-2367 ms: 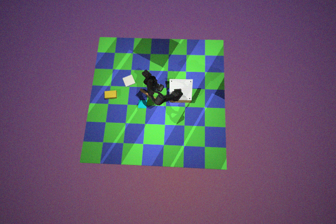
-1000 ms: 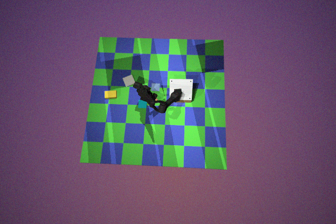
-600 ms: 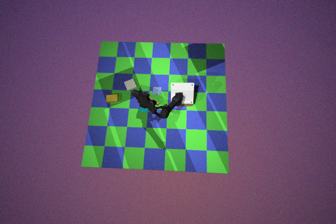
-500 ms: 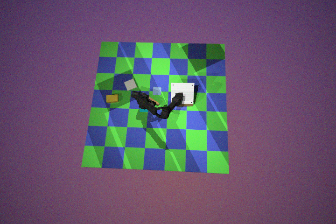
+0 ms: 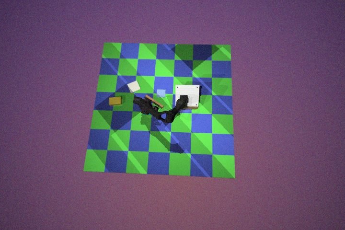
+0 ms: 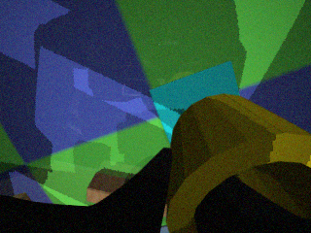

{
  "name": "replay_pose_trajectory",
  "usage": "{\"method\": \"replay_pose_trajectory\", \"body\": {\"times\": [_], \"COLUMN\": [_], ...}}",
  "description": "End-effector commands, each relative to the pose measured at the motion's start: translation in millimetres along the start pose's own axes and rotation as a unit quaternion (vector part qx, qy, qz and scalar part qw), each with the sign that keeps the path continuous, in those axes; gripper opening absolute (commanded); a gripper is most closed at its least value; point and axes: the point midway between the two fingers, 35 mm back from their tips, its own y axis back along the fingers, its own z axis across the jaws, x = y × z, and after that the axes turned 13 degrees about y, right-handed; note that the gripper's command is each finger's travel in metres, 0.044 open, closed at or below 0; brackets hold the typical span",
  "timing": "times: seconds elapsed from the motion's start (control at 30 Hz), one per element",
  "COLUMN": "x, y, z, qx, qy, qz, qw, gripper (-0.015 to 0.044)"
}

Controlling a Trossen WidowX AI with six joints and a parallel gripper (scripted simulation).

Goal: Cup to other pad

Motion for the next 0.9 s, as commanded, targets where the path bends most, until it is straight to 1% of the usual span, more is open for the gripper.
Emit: {"method": "replay_pose_trajectory", "body": {"times": [0.0,0.87], "x": [-1,-2], "y": [-6,-44], "z": [0,1], "qx": [-0.001,-0.001], "qy": [-0.002,-0.002], "qz": [-0.002,-0.004], "qw": [1.000,1.000], "gripper": [0.0000,0.0000]}}
